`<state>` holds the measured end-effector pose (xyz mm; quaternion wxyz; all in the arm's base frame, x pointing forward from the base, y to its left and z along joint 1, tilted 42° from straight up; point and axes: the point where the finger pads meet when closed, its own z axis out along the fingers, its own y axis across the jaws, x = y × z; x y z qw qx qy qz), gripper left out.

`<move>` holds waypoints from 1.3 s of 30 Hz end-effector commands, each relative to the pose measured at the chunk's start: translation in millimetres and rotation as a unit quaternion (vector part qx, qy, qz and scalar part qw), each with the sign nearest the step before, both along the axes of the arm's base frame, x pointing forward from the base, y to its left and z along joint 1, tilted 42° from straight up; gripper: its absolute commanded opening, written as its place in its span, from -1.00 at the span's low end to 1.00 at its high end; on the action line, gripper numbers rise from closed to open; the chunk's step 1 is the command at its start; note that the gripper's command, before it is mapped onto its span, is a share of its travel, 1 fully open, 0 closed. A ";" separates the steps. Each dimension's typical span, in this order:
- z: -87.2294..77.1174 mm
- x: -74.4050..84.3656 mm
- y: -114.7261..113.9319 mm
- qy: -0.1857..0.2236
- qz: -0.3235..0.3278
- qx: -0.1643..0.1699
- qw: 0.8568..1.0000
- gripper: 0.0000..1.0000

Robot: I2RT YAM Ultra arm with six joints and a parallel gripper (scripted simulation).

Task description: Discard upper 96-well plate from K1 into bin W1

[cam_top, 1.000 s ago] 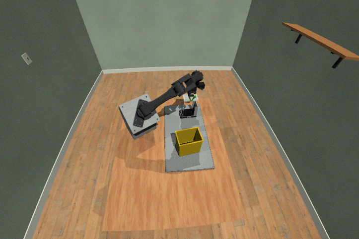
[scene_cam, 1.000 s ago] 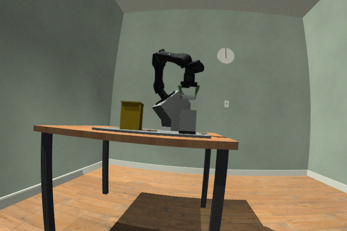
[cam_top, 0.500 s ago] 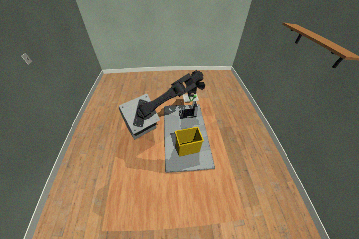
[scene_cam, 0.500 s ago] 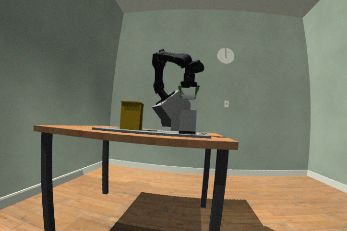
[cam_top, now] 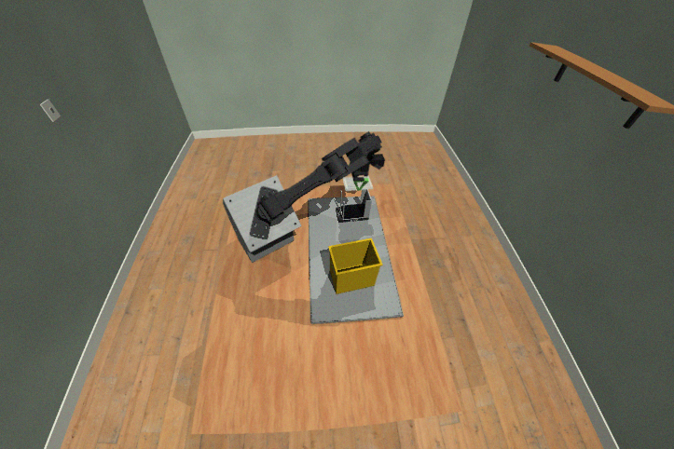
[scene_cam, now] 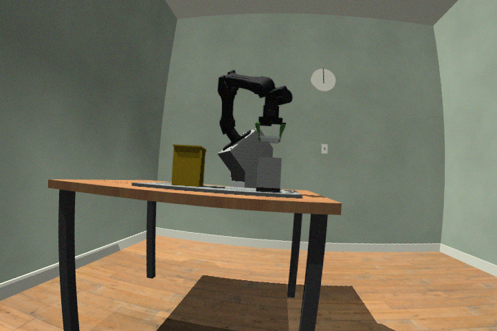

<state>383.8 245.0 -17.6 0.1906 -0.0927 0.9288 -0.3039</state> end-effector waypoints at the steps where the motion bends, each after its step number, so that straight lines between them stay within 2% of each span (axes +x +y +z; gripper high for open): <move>1: 21.1 -0.9 20.6 -0.019 0.012 0.022 0.999 -1.00; 13: 21.1 -0.9 20.6 -0.019 0.012 0.022 0.999 -1.00; 14: 13.0 -5.7 12.4 -0.002 0.029 0.006 1.000 -1.00; 17: 14.8 -6.1 9.4 0.006 0.042 -0.002 0.999 -1.00; 21: 21.7 -2.7 -10.1 0.013 0.043 -0.010 0.999 -1.00; 28: 33.4 -10.3 -23.0 0.012 0.053 -0.011 0.998 -1.00; 32: 40.0 -7.9 -42.0 0.013 0.043 -0.011 0.999 -1.00; 35: 41.6 -12.4 -37.4 0.012 0.053 -0.011 0.998 -1.00; 39: 48.0 -14.1 -49.3 0.013 0.052 -0.011 0.998 -1.00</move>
